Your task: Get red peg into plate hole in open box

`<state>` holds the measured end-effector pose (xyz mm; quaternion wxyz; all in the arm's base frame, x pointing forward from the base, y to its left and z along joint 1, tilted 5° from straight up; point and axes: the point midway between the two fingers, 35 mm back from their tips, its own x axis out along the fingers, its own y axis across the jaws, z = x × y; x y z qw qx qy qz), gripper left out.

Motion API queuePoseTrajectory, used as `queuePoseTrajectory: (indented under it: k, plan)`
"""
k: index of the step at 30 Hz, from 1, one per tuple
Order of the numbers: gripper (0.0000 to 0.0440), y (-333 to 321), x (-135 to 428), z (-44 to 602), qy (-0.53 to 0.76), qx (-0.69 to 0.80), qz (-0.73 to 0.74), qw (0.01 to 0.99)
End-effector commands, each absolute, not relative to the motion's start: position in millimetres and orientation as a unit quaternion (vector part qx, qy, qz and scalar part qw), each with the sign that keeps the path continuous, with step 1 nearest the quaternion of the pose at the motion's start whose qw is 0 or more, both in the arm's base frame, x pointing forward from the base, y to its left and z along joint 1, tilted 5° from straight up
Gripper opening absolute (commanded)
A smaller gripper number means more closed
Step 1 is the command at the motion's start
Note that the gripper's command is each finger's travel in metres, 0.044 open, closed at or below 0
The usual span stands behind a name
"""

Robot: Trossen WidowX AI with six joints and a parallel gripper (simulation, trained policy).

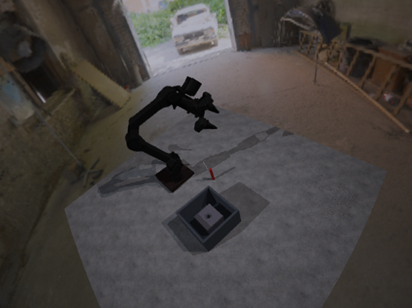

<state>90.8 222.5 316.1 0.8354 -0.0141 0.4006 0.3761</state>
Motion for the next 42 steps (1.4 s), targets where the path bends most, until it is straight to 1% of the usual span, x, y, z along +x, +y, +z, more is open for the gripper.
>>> queuePoseTrajectory:
  k: [1,12,24,33,42]
  plan:
    - [0.0440,218,99,300,0.438,0.005,0.335,0.835]
    - [0.0440,194,121,248,0.538,0.072,0.182,0.820]
    - [0.0440,165,133,191,0.617,0.141,0.004,0.774]
    - [0.0440,149,139,147,0.643,0.194,-0.120,0.732]
    - [0.0440,146,148,108,0.637,0.229,-0.184,0.713]
